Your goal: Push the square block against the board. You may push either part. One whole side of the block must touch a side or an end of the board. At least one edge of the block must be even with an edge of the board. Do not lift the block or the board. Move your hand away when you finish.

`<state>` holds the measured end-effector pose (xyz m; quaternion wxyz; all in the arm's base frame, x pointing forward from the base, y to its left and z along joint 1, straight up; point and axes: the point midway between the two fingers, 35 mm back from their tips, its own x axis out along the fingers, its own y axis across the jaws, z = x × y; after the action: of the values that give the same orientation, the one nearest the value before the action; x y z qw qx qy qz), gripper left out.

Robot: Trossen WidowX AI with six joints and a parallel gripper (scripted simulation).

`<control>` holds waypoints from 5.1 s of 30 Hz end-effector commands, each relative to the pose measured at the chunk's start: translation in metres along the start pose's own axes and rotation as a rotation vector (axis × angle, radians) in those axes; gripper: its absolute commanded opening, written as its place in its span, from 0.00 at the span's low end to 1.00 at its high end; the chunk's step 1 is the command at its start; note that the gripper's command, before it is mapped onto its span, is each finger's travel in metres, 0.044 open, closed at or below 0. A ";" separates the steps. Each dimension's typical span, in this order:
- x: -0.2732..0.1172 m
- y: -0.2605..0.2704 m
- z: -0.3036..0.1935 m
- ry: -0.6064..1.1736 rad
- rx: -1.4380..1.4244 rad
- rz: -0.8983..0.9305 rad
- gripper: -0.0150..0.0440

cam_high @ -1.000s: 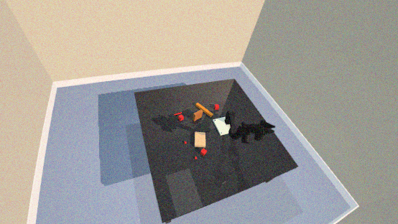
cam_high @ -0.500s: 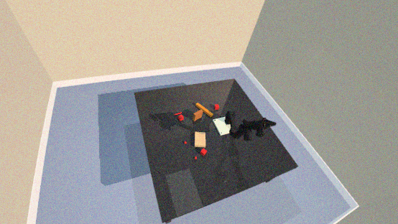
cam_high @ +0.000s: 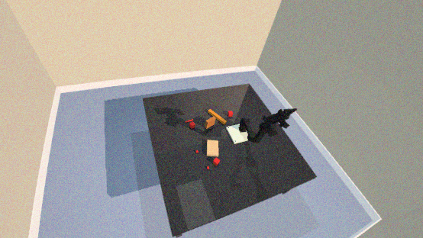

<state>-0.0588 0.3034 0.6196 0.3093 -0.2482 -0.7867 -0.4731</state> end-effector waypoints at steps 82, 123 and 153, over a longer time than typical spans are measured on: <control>-0.456 -0.170 -0.490 2.585 -0.359 -0.081 0.25; -0.671 -0.202 -0.299 3.373 -1.070 0.182 0.25; -0.677 -0.210 -0.276 3.374 -1.071 0.182 0.25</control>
<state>0.3326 -0.1051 0.1071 -0.6240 -0.3560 -0.5986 0.3545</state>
